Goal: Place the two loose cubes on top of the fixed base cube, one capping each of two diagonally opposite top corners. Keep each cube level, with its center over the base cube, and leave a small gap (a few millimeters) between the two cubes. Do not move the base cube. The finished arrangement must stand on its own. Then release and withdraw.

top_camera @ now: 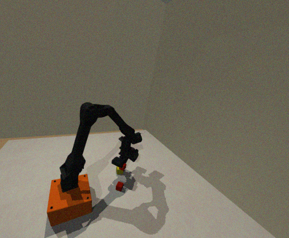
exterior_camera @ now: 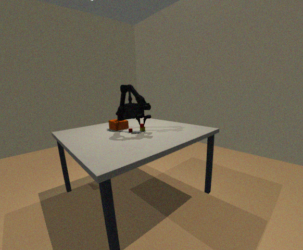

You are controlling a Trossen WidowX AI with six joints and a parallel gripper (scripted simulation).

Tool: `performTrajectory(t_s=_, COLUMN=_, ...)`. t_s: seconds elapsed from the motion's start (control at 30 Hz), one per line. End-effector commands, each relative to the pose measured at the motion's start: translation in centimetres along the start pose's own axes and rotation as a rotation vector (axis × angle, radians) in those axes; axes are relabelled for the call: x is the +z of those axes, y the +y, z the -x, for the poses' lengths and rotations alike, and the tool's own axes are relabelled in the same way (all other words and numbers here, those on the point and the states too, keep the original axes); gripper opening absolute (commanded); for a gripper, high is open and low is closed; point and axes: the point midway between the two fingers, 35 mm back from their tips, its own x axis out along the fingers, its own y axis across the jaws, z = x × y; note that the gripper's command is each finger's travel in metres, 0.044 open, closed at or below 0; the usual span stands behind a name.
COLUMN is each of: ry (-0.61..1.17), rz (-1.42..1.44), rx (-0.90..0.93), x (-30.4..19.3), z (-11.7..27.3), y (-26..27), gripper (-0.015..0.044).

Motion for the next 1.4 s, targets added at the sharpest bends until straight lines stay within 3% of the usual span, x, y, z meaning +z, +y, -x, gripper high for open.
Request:
performTrajectory(t_s=0.0, ry=-0.003, rz=-0.004, rx=-0.004, x=0.0, z=-0.1, y=-0.1, gripper=0.0205)
performTrajectory(t_s=0.73, ry=0.000, rz=0.000, rx=0.000, x=0.0, z=3.0, y=0.0, gripper=0.0205)
performTrajectory(t_s=0.77, ry=0.001, rz=0.002, rx=-0.003, x=0.0, z=2.8, y=-0.2, gripper=0.0231)
performTrajectory(t_s=0.83, ry=0.000, rz=0.021, rx=-0.004, x=0.8, z=3.2, y=-1.2, gripper=0.0265)
performTrajectory(t_s=1.23, ry=-0.006, rz=0.185, rx=-0.012, x=5.0, z=6.3, y=-10.2, gripper=0.0265)
performTrajectory(t_s=1.37, ry=-0.007, rz=0.194, rx=-0.013, x=5.1, z=6.5, y=-10.7, gripper=0.0265)
